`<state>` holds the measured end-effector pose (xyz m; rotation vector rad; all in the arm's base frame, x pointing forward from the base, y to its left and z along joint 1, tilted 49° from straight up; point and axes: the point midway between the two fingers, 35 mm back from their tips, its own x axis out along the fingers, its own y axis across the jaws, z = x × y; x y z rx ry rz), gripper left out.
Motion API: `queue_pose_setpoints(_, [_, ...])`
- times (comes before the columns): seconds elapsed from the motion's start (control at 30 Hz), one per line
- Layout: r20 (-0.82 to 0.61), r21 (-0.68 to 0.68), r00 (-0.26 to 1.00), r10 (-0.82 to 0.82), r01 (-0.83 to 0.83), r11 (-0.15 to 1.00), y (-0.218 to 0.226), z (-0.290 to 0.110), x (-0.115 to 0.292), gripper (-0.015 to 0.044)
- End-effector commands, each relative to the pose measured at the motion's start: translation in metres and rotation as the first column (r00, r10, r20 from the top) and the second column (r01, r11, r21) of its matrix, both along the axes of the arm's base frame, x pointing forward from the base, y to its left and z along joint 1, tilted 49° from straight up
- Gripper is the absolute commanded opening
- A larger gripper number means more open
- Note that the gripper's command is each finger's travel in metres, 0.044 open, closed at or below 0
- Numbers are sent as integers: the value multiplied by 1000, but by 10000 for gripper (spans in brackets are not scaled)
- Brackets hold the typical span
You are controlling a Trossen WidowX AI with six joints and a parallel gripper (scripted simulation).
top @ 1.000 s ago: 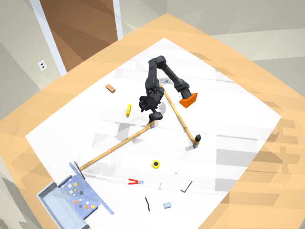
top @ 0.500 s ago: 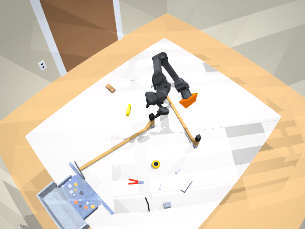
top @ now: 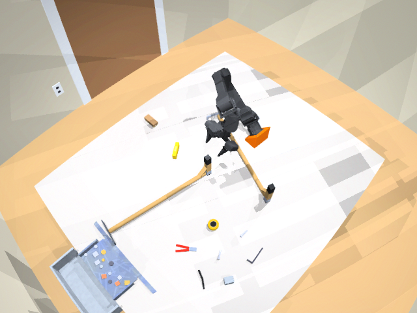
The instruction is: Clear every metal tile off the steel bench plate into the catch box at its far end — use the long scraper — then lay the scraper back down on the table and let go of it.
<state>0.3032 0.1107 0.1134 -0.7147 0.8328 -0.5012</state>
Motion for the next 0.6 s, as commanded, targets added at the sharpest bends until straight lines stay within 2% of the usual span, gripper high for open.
queue_pose_setpoints(0.0, [8,-1,1000,5,-5,1000,-3,-1,-5,440])
queue_pose_setpoints(0.57, [9,-2,1000,5,-5,1000,-31,-27,-6,440])
